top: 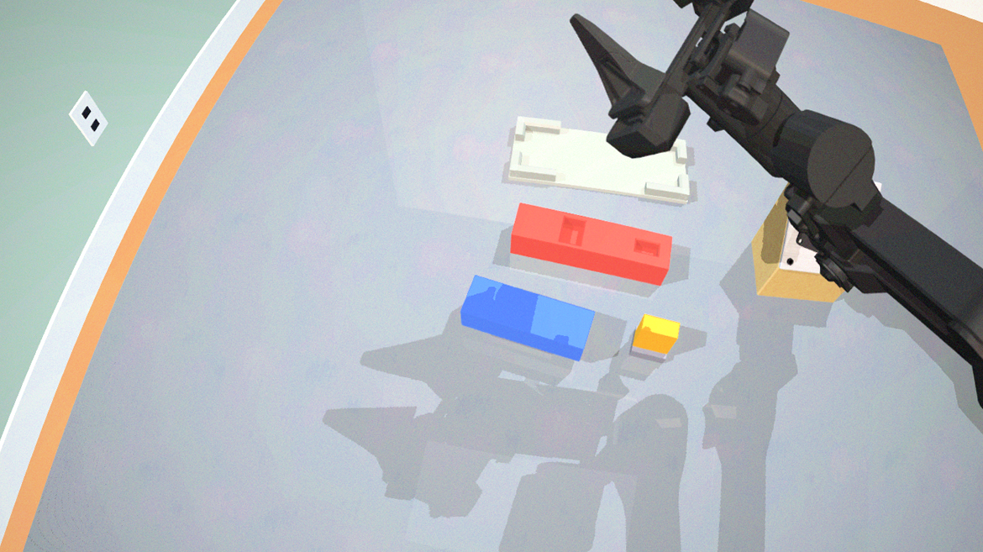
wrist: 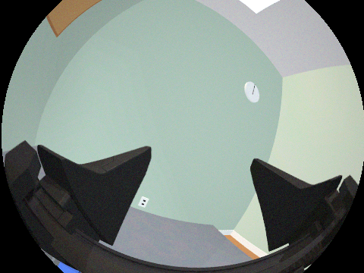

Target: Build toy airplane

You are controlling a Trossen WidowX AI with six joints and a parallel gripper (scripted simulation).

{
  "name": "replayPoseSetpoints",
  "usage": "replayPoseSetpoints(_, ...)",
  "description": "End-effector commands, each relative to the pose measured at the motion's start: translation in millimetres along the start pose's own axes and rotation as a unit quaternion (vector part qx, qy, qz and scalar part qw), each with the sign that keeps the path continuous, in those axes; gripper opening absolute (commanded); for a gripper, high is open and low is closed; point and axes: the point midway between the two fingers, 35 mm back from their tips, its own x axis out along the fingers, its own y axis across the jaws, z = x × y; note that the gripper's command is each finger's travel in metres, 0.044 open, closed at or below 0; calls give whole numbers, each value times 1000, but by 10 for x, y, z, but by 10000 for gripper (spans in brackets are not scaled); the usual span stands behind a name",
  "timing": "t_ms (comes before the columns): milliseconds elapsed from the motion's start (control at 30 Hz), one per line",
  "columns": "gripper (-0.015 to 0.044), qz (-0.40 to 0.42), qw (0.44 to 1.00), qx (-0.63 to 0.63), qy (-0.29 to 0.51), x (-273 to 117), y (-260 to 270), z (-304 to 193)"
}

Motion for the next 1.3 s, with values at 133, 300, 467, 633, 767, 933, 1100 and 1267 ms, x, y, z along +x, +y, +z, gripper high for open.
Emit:
replayPoseSetpoints(133, 440, -2, 994, -36, 101, 169, -38, -379)
replayPoseSetpoints(300, 440, 18, 951, -89, 297, 259, -83, -1094)
replayPoseSetpoints(467, 440, 67, 863, -111, 489, 45, -55, -1688)
replayPoseSetpoints(633, 440, 135, 762, -99, 625, -257, 81, -1964)
replayPoseSetpoints(767, 440, 168, 708, -75, 682, -416, 189, -2003)
replayPoseSetpoints(933, 440, 196, 636, -34, 745, -660, 322, -1966)
replayPoseSetpoints(1100, 440, 234, 563, 13, 793, -866, 487, -1850)
replayPoseSetpoints(1267, 440, 240, 520, 45, 818, -1005, 566, -1744)
